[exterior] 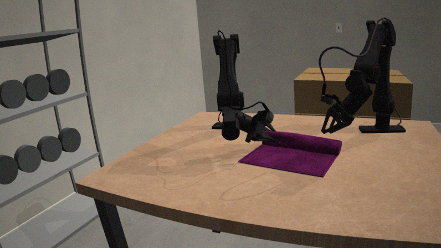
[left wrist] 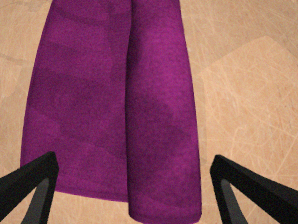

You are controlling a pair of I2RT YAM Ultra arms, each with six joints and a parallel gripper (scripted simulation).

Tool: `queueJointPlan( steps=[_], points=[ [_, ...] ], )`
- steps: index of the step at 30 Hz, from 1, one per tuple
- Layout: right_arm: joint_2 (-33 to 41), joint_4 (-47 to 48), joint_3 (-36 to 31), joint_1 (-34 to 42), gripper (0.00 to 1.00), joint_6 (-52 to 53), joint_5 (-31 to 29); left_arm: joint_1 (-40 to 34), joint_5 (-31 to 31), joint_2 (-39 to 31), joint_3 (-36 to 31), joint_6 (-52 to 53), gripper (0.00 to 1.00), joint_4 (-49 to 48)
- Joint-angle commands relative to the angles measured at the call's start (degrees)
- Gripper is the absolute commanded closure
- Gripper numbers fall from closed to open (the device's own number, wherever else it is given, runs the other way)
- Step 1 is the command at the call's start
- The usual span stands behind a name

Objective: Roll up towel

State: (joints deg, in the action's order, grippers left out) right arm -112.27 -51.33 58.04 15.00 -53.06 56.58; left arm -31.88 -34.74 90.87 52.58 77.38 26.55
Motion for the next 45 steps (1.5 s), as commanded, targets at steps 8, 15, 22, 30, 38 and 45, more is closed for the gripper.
queueJointPlan(
  steps=[8,15,22,30,38,45],
  points=[
    [-2.0,-0.5,0.5,-0.3,0.73,-0.9,-1.1,0.8,-1.5,2.6,-0.3,1.9,0.02,-4.3],
    [-2.0,-0.5,0.5,-0.3,0.73,-0.9,-1.1,0.5,-1.3,5.1,-4.7,1.5,0.02,-11.3],
    [-2.0,-0.5,0.5,-0.3,0.73,-0.9,-1.1,0.1,-1.1,7.7,-6.8,0.7,0.02,-16.5],
    [-2.0,-0.5,0.5,-0.3,0.73,-0.9,-1.1,-0.5,-0.8,9.0,-4.0,-0.1,0.06,-15.6],
    [-2.0,-0.5,0.5,-0.3,0.73,-0.9,-1.1,-0.5,-0.8,9.1,-3.9,-0.1,0.40,-15.7],
    [-2.0,-0.5,0.5,-0.3,0.73,-0.9,-1.1,-0.5,-0.8,9.1,-3.9,-0.1,0.56,-15.7]
  ],
)
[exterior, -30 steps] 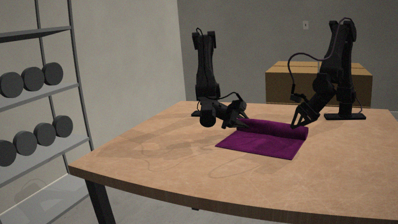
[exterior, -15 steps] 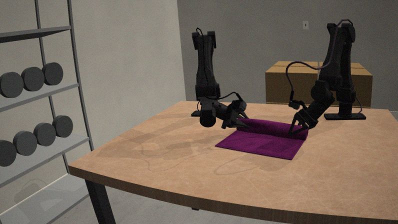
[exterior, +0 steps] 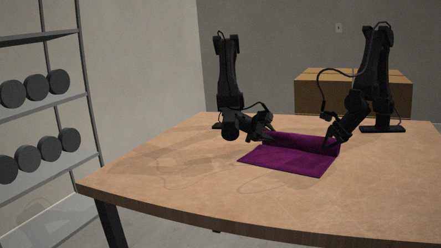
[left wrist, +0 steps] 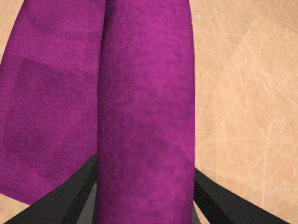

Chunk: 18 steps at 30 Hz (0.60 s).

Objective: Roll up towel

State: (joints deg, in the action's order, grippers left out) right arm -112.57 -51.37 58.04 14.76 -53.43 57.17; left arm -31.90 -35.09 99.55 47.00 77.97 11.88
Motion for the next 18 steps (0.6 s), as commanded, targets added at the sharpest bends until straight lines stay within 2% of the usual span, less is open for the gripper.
queueJointPlan(
  steps=[1,7,18],
  points=[
    [-1.7,-0.5,0.5,0.0,0.73,-0.5,-1.7,-0.5,-0.4,0.4,1.6,-0.7,0.56,-1.0],
    [-1.7,-0.5,0.5,0.0,0.73,-0.5,-1.7,-0.5,-0.4,0.4,1.6,-0.7,0.63,-1.0],
    [-1.7,-0.5,0.5,0.0,0.73,-0.5,-1.7,-0.5,-0.4,0.4,1.6,-0.7,0.66,-1.0]
  ],
)
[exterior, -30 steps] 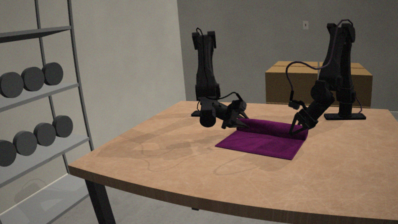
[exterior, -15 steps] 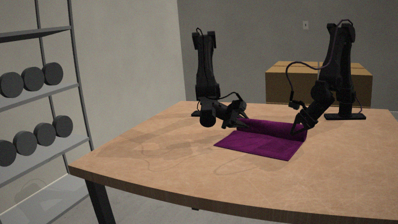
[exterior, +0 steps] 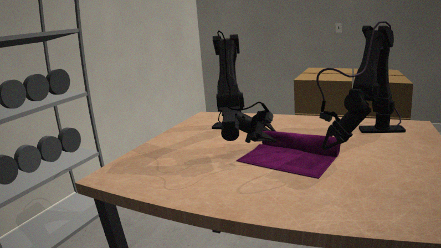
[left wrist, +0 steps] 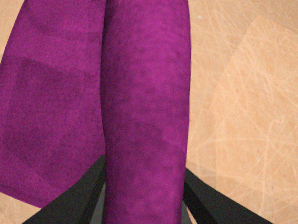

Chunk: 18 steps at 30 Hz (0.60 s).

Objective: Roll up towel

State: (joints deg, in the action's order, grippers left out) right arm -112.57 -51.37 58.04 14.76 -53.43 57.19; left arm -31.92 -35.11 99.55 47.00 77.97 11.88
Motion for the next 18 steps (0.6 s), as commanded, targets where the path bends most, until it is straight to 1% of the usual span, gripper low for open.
queueJointPlan(
  steps=[1,3,15,17,18],
  points=[
    [-1.7,-0.5,0.5,0.0,0.73,-0.5,-1.7,-0.5,-0.4,0.4,1.6,-0.7,0.66,-1.0],
    [-1.7,-0.5,0.5,0.0,0.73,-0.5,-1.7,-0.5,-0.4,0.4,1.6,-0.7,0.67,-1.0],
    [-0.2,-2.7,1.2,0.0,0.26,-0.4,-1.7,-0.5,-0.4,0.4,1.6,-0.7,0.67,-1.0],
    [-0.2,-2.7,1.2,0.0,0.26,-0.4,-1.7,-0.5,-0.4,0.4,1.6,-0.7,0.67,-1.0],
    [-0.1,-2.8,1.3,0.0,0.23,-0.4,-1.7,-0.5,-0.4,0.4,1.6,-0.7,0.67,-1.0]
  ],
)
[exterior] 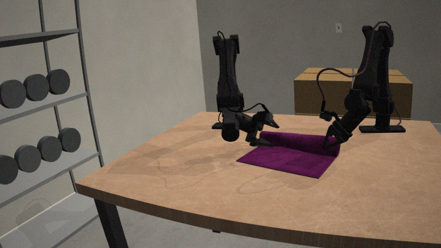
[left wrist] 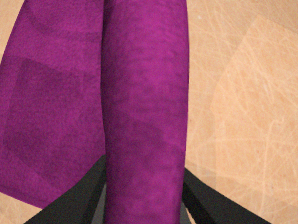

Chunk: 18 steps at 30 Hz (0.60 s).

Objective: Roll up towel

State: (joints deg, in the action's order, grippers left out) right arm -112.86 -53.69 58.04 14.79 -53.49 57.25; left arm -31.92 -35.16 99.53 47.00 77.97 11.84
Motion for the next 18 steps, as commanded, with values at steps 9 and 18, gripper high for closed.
queueJointPlan(
  steps=[9,18],
  points=[
    [0.5,-7.8,4.2,-3.6,0.15,-5.4,-3.0,-0.3,-0.8,1.6,4.2,-0.9,0.67,3.1],
    [-0.5,-19.6,10.4,-9.4,0.15,-13.8,-5.3,0.2,-2.1,5.0,11.3,-1.4,0.67,13.8]
  ],
)
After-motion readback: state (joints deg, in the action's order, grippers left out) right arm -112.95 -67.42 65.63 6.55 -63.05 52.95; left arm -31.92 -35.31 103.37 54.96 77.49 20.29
